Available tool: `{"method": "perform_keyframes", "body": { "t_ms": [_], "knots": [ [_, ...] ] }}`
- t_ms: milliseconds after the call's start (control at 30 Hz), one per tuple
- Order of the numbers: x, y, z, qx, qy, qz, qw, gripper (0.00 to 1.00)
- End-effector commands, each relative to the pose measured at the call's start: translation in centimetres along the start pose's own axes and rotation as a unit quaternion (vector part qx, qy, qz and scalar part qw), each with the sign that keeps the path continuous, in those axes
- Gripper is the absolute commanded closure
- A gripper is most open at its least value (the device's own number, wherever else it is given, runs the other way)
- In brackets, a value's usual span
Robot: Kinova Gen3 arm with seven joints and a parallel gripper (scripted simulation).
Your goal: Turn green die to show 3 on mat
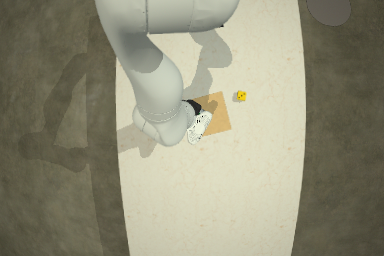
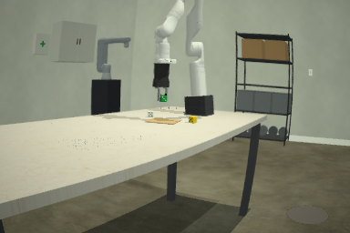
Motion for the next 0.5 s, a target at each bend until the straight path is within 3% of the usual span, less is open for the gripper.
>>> {"method": "perform_keyframes", "body": {
  "t_ms": [0, 467],
  "knots": [
    [-0.01, -0.62, -0.85, 0.005, 0.003, -0.003, 1.000, 0.43],
    [-0.03, -1.39, -0.04, 0.005, 0.003, -0.021, 1.000, 0.43]
  ]
}}
Point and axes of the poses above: the point where the finger pads meet when closed, its own z axis out along the fingers, its own x axis across the jaws, y = z × x, the point moved 8 cm from there along -z, back along the fingers, and after that the axes turned 14 degrees about -z, right-handed, at the moved point
